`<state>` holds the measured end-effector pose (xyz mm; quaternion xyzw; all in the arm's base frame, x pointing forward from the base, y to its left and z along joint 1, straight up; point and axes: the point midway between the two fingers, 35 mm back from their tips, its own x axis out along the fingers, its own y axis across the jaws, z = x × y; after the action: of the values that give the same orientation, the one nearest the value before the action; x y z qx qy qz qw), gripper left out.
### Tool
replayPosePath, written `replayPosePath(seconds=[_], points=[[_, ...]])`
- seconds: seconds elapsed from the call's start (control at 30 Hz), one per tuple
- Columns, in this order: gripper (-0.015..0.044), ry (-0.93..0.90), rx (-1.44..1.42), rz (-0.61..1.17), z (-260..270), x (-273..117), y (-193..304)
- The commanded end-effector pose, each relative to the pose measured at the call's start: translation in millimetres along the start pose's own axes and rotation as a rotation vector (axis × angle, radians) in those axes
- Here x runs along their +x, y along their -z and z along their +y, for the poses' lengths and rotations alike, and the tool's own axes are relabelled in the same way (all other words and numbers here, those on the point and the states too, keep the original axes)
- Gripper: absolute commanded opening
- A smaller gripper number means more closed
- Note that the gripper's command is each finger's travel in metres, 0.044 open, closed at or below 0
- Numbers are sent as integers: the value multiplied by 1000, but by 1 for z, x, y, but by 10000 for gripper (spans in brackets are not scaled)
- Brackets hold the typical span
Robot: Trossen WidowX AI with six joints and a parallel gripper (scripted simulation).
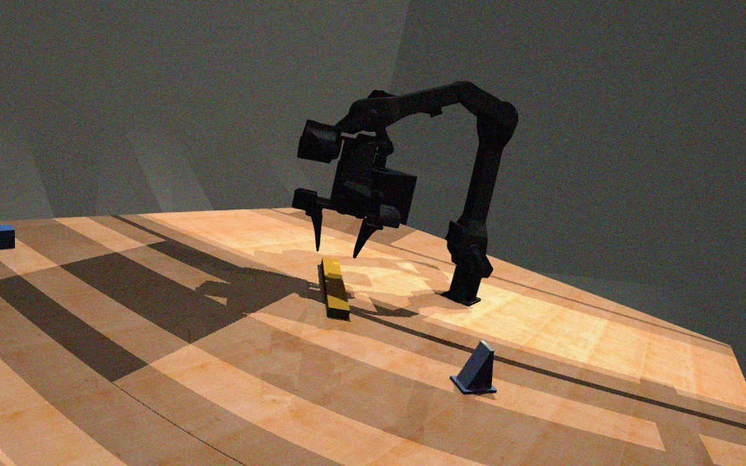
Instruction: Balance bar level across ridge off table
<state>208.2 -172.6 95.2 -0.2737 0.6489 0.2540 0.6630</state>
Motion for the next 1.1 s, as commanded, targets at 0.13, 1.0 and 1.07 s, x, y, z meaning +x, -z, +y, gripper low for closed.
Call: replayPosePath(seconds=[0.13,1.0,1.07], points=[[315,-11,-6,6,3,23,1],[315,-11,-6,6,3,49,2],[315,-11,-6,6,3,49,2]])
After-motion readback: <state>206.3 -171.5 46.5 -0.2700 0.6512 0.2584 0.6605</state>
